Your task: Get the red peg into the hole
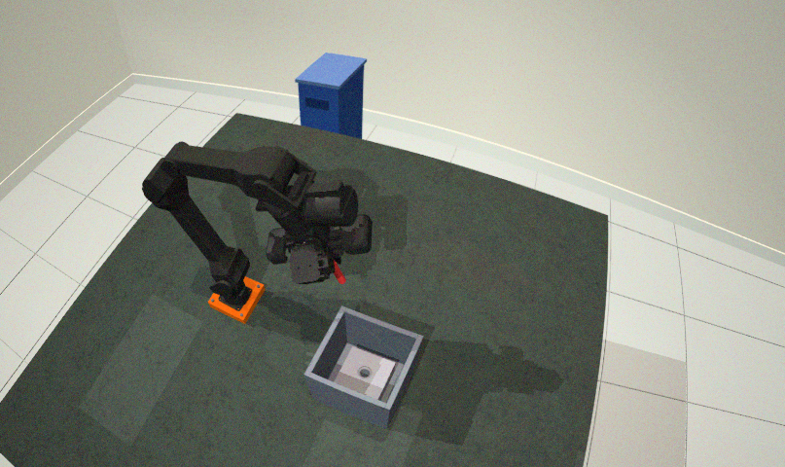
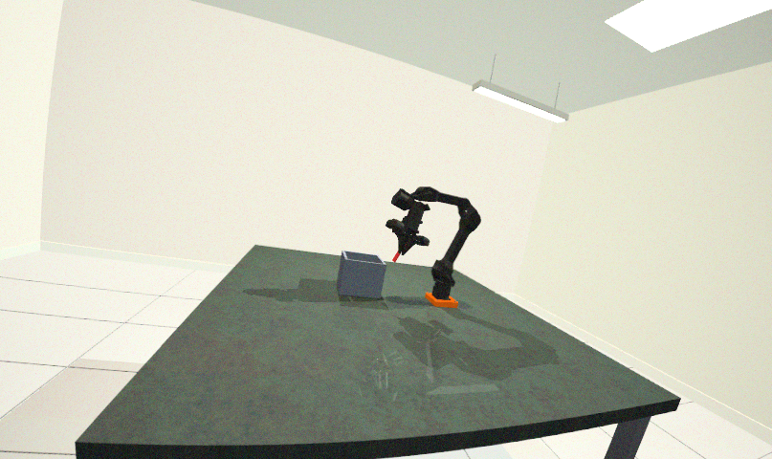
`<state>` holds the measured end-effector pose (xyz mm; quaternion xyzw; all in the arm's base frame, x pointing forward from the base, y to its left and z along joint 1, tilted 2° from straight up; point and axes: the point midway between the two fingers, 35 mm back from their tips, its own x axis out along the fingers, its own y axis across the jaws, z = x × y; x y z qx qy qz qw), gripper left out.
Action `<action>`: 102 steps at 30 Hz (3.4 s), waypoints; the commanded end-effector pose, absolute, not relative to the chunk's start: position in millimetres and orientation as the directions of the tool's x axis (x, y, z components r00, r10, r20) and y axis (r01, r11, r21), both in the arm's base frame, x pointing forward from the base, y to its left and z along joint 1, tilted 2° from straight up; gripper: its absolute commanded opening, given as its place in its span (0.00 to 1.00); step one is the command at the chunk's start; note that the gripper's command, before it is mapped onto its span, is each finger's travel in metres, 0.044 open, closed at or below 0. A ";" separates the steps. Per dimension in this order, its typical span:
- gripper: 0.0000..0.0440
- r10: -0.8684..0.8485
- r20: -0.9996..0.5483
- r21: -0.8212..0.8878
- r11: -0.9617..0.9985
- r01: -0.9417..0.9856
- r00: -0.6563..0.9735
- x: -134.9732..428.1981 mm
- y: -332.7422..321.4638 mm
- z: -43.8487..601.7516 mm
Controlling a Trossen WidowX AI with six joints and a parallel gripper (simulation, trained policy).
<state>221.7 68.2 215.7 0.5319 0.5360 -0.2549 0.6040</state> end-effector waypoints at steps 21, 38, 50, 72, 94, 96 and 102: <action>0.00 0.141 -0.955 0.286 0.217 0.933 0.260 258.8 -5.5 215.5; 0.00 0.151 -0.966 0.240 0.203 0.949 0.211 287.9 -41.6 189.4; 0.00 0.183 -0.966 0.224 0.234 0.946 0.183 305.7 -50.8 161.8; 0.00 0.237 -0.960 0.227 0.348 0.910 0.148 333.4 -40.1 108.9; 0.31 0.279 -0.953 0.224 0.381 0.897 0.119 342.1 -49.8 103.8; 0.31 0.287 -0.949 0.235 0.378 0.896 0.128 345.1 -52.0 106.6; 0.31 0.321 -0.932 0.290 0.373 0.881 0.171 355.9 -55.7 119.8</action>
